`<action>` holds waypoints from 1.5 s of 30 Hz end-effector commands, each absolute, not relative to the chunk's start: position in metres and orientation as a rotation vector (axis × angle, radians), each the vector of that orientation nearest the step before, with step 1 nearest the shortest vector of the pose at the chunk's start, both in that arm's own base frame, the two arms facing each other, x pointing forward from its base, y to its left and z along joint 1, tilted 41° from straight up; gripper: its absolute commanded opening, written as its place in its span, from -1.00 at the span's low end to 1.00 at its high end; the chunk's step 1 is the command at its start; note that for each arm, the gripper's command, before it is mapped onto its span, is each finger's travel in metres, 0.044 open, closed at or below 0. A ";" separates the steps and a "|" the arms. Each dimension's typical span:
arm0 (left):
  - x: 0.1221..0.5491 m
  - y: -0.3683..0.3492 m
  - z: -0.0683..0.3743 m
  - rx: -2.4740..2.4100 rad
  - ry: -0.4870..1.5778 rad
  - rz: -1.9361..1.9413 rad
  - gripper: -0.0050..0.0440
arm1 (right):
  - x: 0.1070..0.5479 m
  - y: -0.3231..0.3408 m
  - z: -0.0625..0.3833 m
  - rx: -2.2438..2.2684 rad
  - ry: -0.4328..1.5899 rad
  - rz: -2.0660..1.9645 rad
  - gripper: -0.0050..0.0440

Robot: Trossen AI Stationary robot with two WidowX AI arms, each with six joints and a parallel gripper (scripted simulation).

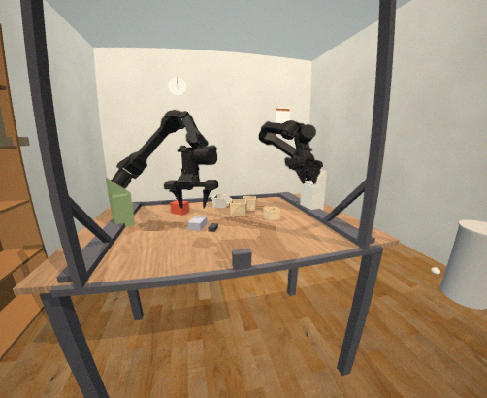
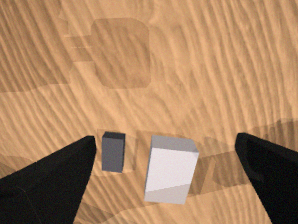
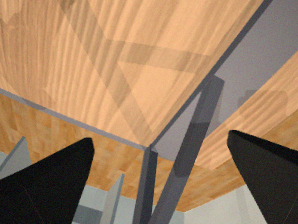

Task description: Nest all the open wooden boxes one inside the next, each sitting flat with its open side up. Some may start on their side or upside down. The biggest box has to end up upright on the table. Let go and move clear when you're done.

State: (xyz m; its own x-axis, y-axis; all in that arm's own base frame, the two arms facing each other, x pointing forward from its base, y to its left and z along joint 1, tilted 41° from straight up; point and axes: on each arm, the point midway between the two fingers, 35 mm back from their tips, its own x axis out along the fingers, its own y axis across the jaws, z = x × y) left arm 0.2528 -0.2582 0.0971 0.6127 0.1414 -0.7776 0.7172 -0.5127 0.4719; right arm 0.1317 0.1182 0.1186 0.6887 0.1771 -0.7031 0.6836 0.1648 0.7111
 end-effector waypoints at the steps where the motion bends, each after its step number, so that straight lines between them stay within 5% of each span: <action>1: 0.253 -0.260 0.103 1.993 0.662 -0.869 0.84 | 0.132 0.119 0.121 1.397 0.781 -0.414 0.84; 20: 0.253 -0.252 0.106 1.943 0.686 -0.843 0.84 | 0.136 0.119 0.116 1.362 0.790 -0.412 0.84; 45: 0.247 -0.160 0.151 1.139 0.881 -0.386 0.84 | 0.230 0.085 0.131 0.927 0.657 -0.105 0.84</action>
